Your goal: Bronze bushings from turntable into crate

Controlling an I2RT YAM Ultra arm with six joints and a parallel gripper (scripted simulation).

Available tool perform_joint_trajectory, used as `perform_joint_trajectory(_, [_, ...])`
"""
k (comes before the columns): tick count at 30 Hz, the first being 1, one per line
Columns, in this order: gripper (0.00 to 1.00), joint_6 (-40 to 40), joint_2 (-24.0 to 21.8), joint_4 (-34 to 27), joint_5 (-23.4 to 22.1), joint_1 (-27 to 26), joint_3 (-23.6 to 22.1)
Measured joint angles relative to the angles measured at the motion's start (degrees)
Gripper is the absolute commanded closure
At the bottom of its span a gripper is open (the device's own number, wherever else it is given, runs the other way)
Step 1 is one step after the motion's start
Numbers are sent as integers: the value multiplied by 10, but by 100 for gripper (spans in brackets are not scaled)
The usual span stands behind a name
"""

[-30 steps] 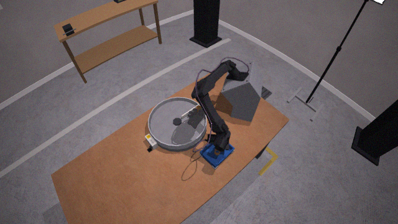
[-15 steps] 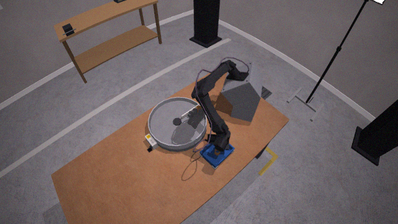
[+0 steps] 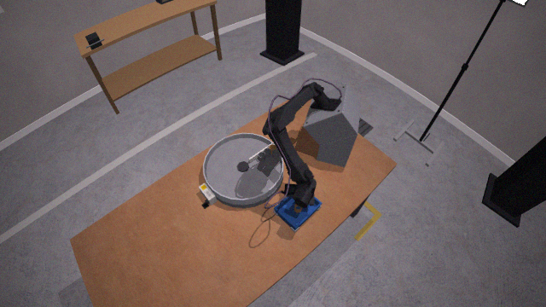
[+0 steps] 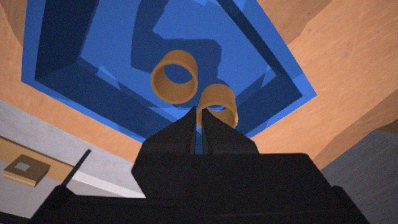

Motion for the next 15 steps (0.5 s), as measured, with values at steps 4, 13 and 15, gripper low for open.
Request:
perform_joint_trajectory(4, [100,0,0,0,0,0,0])
perform_joint_trajectory(13, [100,0,2,0,0,0,2])
perform_joint_trajectory(15, [100,0,2,-1,0,0,3])
